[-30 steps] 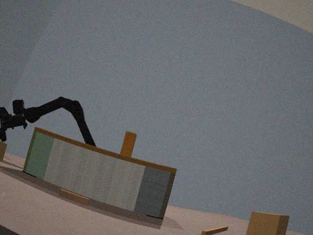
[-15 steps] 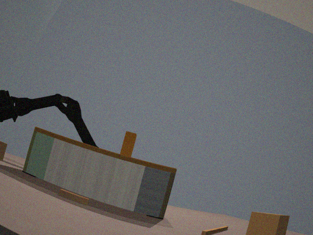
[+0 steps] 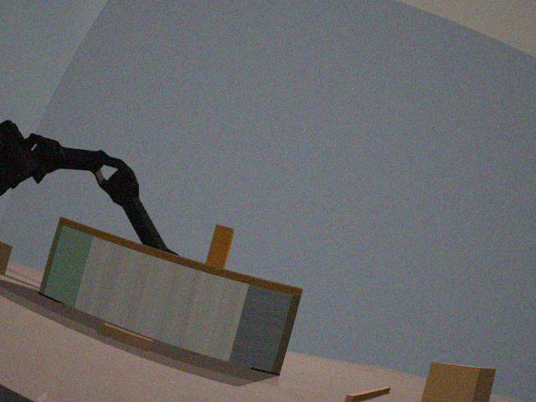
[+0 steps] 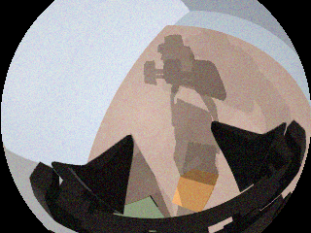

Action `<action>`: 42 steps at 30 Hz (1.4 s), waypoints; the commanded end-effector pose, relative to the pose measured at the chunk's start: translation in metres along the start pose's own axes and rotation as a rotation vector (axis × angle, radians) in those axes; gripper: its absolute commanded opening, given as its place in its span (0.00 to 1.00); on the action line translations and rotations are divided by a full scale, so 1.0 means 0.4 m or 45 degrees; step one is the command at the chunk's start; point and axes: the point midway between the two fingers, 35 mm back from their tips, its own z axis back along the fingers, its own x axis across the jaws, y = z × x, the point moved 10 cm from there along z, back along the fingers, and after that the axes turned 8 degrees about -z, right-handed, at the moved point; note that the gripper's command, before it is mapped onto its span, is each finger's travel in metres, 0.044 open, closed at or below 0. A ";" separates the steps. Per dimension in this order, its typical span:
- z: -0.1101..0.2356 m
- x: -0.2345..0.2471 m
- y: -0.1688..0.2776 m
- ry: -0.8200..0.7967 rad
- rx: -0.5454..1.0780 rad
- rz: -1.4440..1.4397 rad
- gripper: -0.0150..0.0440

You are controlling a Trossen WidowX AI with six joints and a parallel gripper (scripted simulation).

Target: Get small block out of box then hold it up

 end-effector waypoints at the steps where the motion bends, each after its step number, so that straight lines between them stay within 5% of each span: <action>1: -0.024 0.118 0.037 -0.068 0.118 -0.125 0.93; 11: -0.032 0.426 0.195 -0.100 0.495 -0.419 0.93; 22: -0.007 0.587 0.342 -0.021 0.741 -0.415 0.93; 31: 0.116 0.797 0.586 0.463 0.908 -0.690 0.93; 42: 0.242 0.913 0.852 0.989 0.574 -0.904 0.93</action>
